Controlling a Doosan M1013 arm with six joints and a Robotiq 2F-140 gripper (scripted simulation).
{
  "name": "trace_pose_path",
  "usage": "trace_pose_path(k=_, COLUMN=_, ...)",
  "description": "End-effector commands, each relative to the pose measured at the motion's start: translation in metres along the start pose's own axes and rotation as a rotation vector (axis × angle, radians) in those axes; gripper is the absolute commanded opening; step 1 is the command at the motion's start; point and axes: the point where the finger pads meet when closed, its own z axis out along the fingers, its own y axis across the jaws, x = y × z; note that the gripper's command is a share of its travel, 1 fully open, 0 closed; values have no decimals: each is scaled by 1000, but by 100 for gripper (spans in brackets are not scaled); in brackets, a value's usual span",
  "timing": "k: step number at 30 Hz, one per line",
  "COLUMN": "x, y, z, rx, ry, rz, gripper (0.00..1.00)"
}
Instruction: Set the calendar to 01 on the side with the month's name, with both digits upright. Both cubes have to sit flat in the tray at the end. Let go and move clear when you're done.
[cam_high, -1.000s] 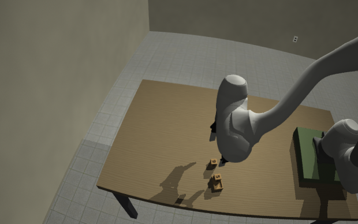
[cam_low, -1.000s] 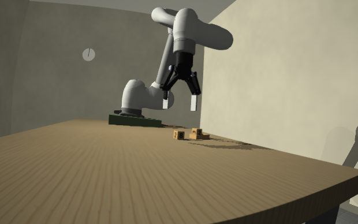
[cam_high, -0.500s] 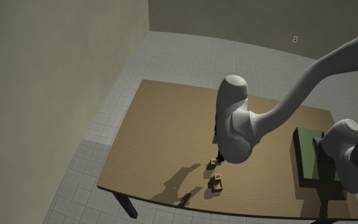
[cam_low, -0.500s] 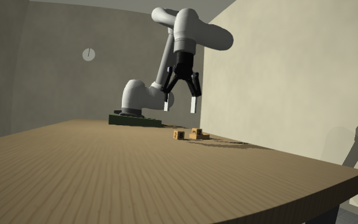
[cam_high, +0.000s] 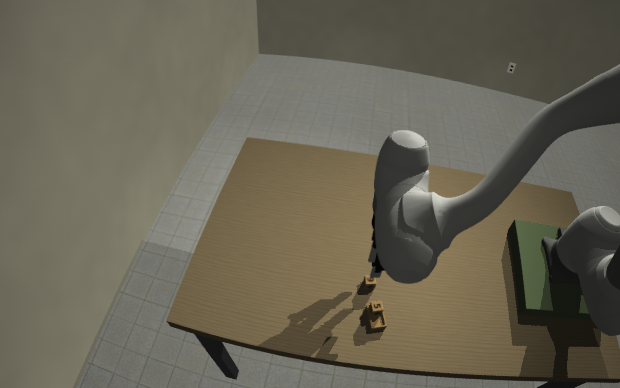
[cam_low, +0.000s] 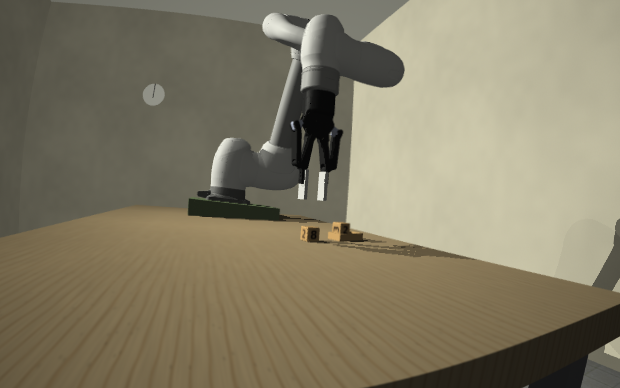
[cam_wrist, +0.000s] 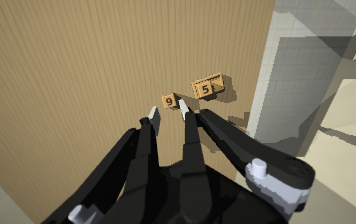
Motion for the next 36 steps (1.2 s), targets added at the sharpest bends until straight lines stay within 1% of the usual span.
trace_pose_path(k=1, x=0, y=0, z=0, rx=0, ry=0, rz=0, gripper=36)
trace_pose_path(k=26, x=0, y=0, z=1, rx=0, ry=0, rz=0, gripper=36)
trace_pose_path(k=36, x=0, y=0, z=10, rx=0, ry=0, rz=0, gripper=36)
